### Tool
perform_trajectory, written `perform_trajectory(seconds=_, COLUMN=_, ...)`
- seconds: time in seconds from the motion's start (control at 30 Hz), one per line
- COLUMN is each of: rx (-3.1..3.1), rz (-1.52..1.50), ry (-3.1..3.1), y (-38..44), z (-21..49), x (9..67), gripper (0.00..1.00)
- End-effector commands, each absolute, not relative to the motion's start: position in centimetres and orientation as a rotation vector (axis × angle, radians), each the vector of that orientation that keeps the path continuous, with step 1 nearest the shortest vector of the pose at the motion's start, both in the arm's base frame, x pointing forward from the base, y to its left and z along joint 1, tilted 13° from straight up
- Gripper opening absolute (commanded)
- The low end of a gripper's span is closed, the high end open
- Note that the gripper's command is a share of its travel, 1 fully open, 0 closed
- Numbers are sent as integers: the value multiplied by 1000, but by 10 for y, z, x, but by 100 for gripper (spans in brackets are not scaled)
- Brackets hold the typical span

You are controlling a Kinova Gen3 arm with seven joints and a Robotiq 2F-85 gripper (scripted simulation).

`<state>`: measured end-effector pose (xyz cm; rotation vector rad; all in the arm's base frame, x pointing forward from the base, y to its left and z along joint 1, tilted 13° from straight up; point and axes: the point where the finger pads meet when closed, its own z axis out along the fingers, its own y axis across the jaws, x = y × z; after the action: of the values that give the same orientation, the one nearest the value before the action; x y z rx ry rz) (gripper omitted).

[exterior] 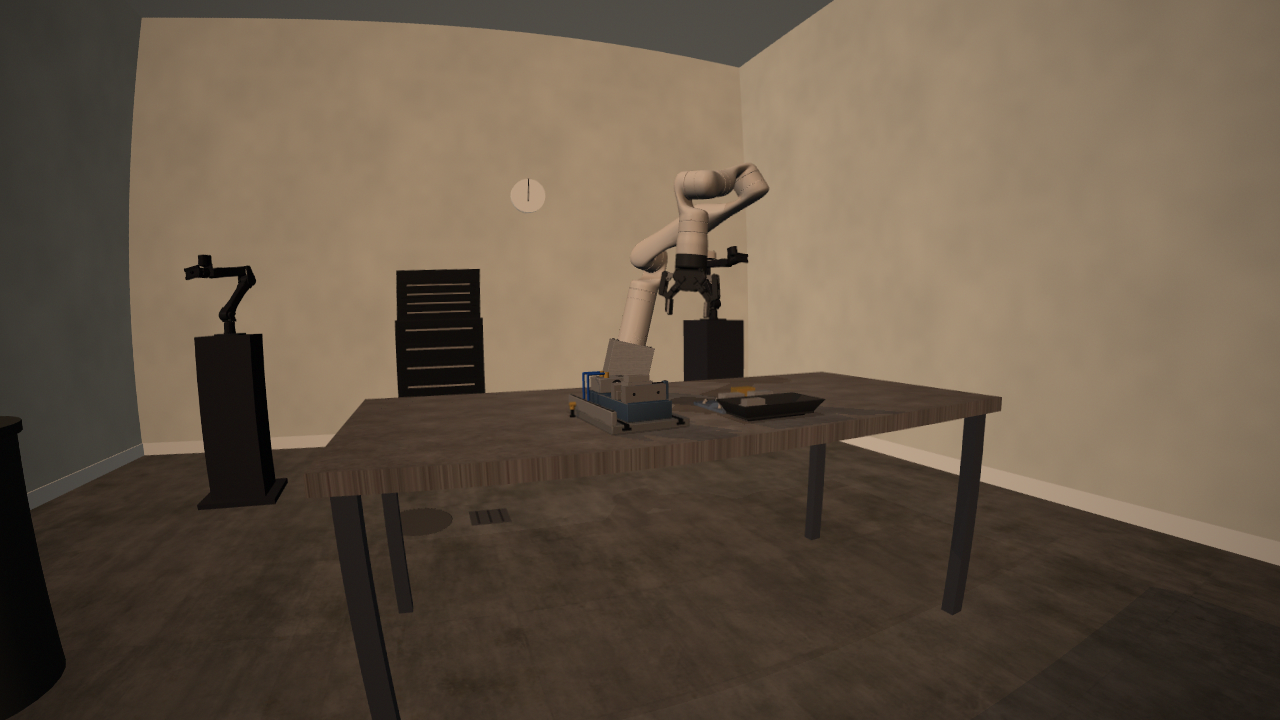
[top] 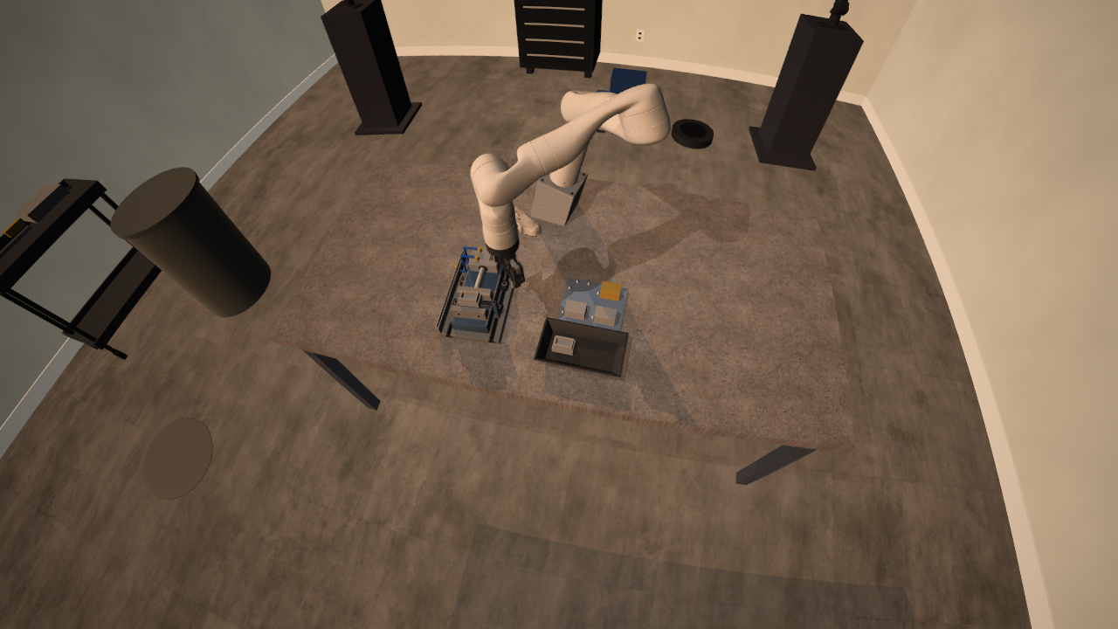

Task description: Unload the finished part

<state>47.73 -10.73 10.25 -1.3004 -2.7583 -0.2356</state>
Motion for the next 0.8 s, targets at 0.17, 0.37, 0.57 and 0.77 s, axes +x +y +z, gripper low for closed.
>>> perform_trajectory(seconds=0.17, rx=-1376, rz=-244, ry=-2718, y=-117, z=97, x=478, gripper=100)
perform_trajectory(seconds=0.37, rx=-1444, rz=-252, ry=-2678, y=-124, z=91, x=478, gripper=100)
perform_trajectory(seconds=0.57, rx=-1444, rz=-252, ry=-2678, y=-124, z=91, x=478, gripper=100)
perform_trajectory(seconds=0.77, rx=-1508, rz=-259, ry=-2638, y=-132, z=85, x=478, gripper=100)
